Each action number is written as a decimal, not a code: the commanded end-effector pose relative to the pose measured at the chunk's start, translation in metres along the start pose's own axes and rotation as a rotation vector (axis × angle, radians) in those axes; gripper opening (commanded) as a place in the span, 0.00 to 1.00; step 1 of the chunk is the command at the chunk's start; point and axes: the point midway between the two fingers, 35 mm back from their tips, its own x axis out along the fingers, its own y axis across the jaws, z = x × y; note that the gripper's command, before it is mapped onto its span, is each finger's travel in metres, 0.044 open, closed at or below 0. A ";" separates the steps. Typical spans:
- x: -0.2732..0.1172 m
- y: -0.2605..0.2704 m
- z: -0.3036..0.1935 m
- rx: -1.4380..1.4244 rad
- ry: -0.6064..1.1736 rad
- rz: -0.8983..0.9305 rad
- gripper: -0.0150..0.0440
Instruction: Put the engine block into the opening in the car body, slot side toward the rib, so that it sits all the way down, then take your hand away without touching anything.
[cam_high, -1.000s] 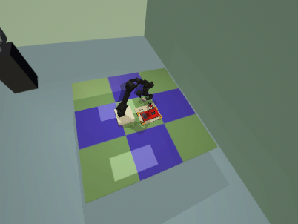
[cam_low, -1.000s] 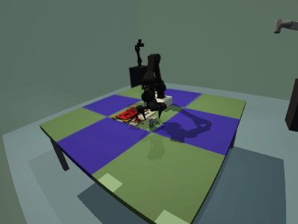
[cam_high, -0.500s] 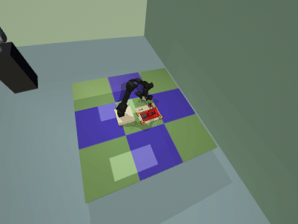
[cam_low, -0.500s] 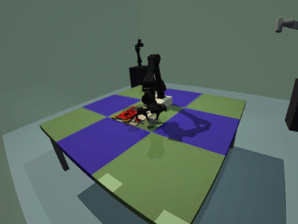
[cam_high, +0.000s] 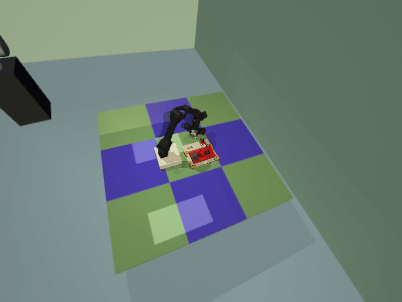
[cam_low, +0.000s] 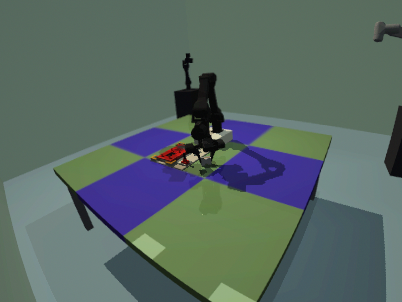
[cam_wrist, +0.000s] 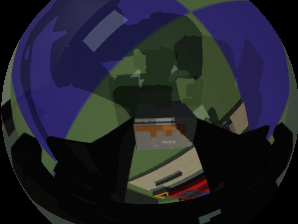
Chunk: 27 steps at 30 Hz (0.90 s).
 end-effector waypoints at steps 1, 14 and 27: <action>-0.017 -0.002 0.005 -0.004 -0.019 -0.012 0.25; -0.057 -0.001 0.006 -0.004 -0.020 -0.013 0.25; -0.098 0.002 0.001 -0.004 -0.019 -0.012 0.25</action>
